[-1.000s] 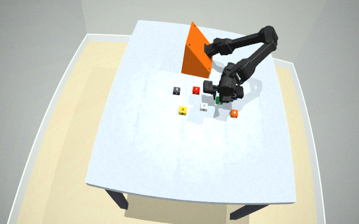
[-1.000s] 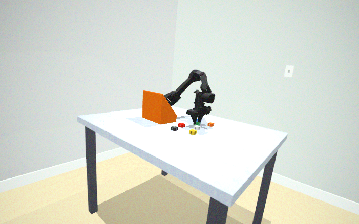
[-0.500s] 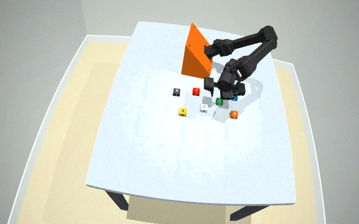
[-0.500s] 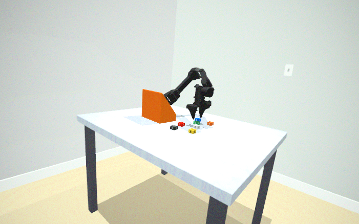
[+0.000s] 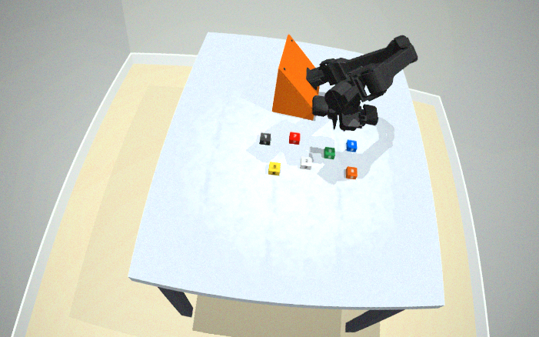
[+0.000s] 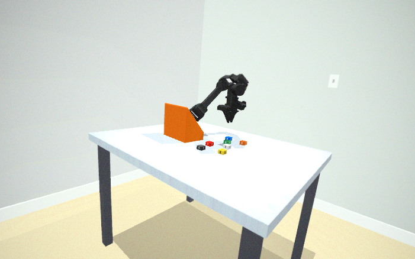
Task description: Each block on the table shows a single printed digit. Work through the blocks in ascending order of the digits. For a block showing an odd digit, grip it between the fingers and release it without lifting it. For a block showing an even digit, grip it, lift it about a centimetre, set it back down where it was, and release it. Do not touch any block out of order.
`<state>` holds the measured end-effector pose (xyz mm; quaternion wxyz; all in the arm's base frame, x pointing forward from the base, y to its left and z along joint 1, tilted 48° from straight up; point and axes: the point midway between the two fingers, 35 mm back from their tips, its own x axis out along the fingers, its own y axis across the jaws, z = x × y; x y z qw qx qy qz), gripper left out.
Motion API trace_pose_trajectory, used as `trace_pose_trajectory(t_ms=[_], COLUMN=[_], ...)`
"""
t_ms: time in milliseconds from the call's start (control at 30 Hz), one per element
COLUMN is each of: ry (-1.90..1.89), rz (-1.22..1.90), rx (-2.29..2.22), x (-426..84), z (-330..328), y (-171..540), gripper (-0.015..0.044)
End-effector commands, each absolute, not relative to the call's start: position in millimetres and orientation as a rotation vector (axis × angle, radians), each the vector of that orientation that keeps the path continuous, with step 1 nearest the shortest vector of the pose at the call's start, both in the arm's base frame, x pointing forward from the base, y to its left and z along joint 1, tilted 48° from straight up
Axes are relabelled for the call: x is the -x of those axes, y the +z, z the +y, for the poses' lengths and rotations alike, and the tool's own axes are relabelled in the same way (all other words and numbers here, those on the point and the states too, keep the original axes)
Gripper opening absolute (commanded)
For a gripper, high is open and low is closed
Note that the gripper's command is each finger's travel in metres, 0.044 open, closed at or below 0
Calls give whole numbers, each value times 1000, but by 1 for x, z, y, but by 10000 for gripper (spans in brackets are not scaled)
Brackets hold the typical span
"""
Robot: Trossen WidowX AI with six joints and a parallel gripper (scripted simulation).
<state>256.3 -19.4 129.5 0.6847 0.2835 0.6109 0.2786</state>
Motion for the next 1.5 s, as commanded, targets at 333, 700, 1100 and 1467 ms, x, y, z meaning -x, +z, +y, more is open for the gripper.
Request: trace_pose_trajectory(t_ms=[333,700,1100,1467], ry=[575,619,622,622], rz=[1408,1378,1375,1375], rx=[-646,-626,-628,-628], x=[-258,-241,-248,-250], z=[-82,-155,-95,-86], y=[74,-13,-69,-78], gripper=[120,120,383,400])
